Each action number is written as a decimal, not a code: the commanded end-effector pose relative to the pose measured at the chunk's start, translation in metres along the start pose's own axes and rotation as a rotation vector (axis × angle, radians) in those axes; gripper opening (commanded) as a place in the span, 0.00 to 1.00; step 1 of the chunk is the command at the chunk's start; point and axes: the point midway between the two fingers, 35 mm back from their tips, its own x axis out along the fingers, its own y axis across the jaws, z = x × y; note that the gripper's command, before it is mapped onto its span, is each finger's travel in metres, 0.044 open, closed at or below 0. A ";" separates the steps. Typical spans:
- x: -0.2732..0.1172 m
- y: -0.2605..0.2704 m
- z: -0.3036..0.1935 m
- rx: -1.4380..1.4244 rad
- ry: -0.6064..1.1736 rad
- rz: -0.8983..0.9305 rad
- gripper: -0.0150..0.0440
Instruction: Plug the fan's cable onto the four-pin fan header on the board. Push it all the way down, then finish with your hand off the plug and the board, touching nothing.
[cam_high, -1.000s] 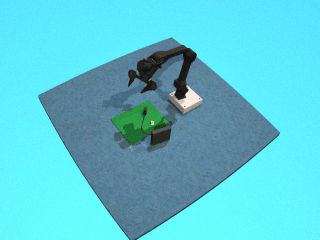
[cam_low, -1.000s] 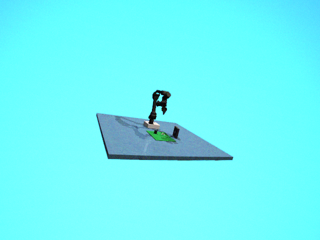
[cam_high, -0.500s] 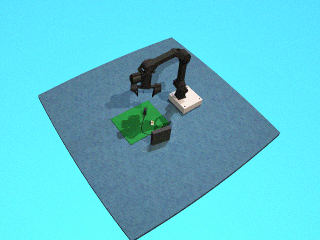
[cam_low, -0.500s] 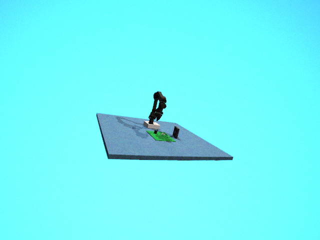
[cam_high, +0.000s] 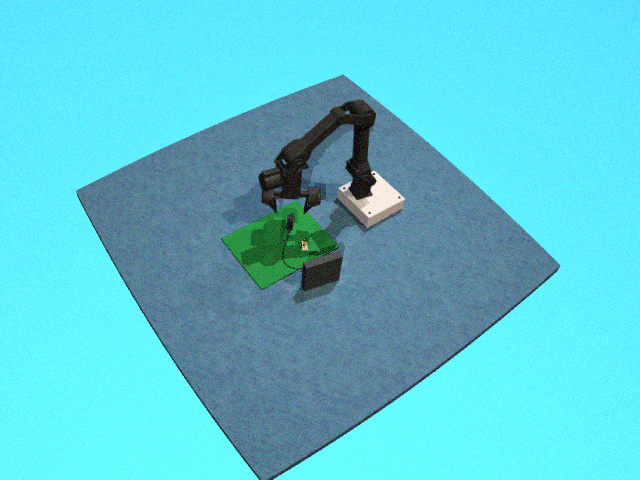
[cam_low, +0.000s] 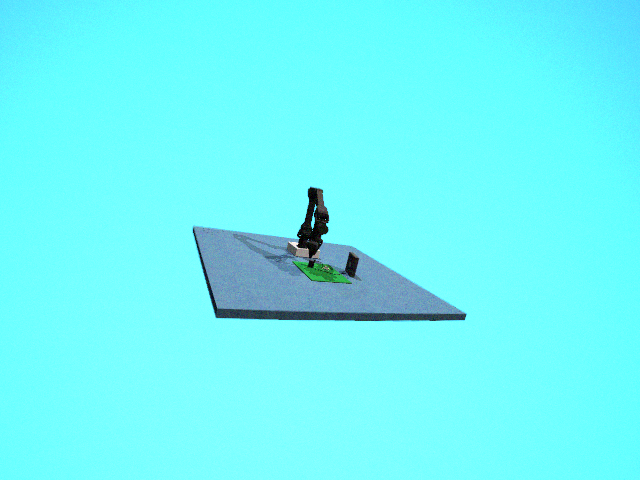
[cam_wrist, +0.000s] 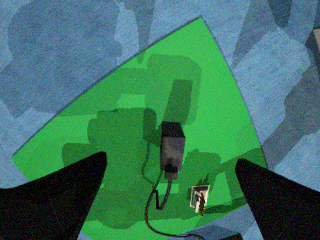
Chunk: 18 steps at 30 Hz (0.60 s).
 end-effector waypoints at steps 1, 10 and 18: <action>0.005 -0.001 0.000 -0.005 0.003 -0.003 1.00; 0.020 0.000 -0.001 -0.005 0.002 -0.003 1.00; 0.033 0.000 -0.001 -0.005 0.002 -0.003 1.00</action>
